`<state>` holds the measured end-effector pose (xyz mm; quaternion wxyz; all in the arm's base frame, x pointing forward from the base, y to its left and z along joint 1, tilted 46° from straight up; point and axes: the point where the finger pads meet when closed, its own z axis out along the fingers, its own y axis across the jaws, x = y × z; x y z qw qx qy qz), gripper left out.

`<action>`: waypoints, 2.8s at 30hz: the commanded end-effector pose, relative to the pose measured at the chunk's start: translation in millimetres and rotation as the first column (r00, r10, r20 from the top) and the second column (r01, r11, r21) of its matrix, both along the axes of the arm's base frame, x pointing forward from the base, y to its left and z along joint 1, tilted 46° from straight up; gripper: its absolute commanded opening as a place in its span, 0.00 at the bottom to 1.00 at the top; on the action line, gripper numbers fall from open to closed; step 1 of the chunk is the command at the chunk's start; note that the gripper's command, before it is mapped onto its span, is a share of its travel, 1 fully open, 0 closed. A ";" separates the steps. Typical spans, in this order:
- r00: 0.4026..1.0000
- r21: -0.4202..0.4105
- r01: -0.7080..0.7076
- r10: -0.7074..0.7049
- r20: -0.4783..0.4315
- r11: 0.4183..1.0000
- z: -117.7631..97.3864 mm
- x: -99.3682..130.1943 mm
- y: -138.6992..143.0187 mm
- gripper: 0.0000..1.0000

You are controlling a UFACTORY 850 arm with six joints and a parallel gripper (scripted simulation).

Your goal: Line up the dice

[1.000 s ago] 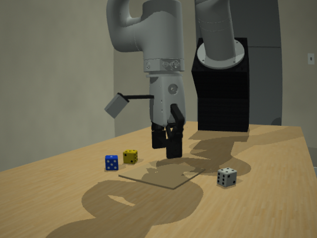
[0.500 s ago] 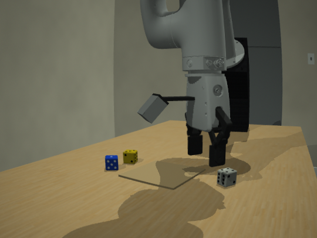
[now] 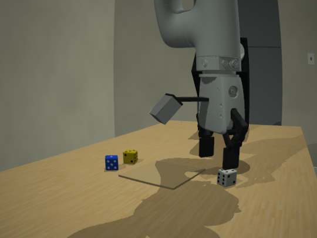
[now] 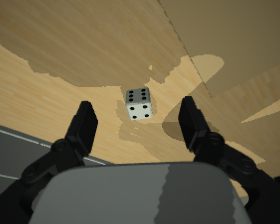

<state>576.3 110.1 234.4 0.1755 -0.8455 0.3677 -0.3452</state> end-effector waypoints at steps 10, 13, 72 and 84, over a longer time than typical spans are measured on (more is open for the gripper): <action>1.000 -0.001 0.001 -0.001 0.001 1.000 0.6 0.2 0.4 1.00; 1.000 -0.001 0.001 -0.001 0.001 1.000 0.6 0.2 0.4 1.00; 1.000 -0.001 0.002 -0.002 0.002 1.000 69.6 -69.4 -5.2 1.00; 0.998 -0.002 0.039 -0.039 0.039 0.999 71.2 -51.7 -52.9 1.00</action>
